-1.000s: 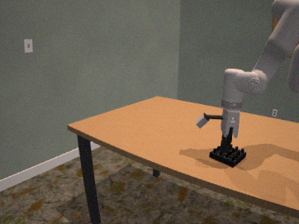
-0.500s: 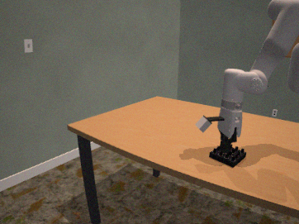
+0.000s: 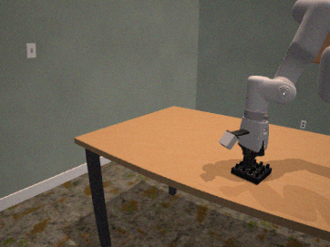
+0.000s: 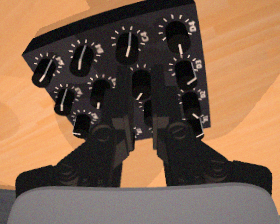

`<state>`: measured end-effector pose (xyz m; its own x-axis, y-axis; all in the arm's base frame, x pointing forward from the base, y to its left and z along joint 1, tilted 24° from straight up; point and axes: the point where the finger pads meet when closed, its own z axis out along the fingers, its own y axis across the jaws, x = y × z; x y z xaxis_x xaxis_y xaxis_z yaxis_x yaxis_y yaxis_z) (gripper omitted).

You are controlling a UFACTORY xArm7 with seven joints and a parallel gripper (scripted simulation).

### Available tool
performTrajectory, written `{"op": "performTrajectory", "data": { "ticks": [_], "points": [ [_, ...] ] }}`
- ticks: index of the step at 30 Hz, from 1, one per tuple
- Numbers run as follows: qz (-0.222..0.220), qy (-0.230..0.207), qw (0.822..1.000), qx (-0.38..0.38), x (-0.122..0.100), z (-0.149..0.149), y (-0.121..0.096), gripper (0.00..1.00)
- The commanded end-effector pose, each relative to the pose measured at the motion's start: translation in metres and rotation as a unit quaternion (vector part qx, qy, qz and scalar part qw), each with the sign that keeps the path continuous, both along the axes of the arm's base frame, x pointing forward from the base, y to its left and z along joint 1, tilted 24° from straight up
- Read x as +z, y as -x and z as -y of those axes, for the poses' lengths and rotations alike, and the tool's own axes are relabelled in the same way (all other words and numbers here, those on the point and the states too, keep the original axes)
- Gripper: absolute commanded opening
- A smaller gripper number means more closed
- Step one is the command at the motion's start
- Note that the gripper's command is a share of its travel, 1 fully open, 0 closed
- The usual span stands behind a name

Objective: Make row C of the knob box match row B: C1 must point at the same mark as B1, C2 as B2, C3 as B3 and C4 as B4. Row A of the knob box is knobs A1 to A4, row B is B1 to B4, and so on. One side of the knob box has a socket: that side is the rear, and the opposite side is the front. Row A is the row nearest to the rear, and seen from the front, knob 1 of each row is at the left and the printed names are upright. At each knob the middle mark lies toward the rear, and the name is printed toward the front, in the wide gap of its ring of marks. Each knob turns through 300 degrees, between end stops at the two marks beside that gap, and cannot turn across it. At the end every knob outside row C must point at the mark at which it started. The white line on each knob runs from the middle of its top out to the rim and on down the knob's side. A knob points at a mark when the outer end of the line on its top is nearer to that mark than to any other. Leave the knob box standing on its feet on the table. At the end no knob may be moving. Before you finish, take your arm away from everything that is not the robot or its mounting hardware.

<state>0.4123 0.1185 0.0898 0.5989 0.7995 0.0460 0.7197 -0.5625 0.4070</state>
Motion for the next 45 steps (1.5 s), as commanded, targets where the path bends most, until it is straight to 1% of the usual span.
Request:
{"op": "performTrajectory", "data": {
  "ticks": [1, 8, 16, 37, 38, 45],
  "points": [
    [-0.007, 0.011, 0.999, 0.033, 0.0008, -0.0007, -0.0007, 0.08],
    [-0.015, 0.025, 0.997, 0.069, 0.0008, -0.0007, -0.0007, 0.08],
    [-0.018, 0.031, 0.996, 0.085, 0.0008, -0.0008, -0.0007, 0.08],
    [-0.02, 0.034, 0.995, 0.091, 0.0008, -0.0008, -0.0007, 0.08],
    [-0.02, 0.034, 0.995, 0.091, 0.0008, -0.0008, -0.0007, 0.19],
    [-0.02, 0.034, 0.995, 0.091, 0.0008, -0.0008, -0.0007, 0.19]
  ]
}}
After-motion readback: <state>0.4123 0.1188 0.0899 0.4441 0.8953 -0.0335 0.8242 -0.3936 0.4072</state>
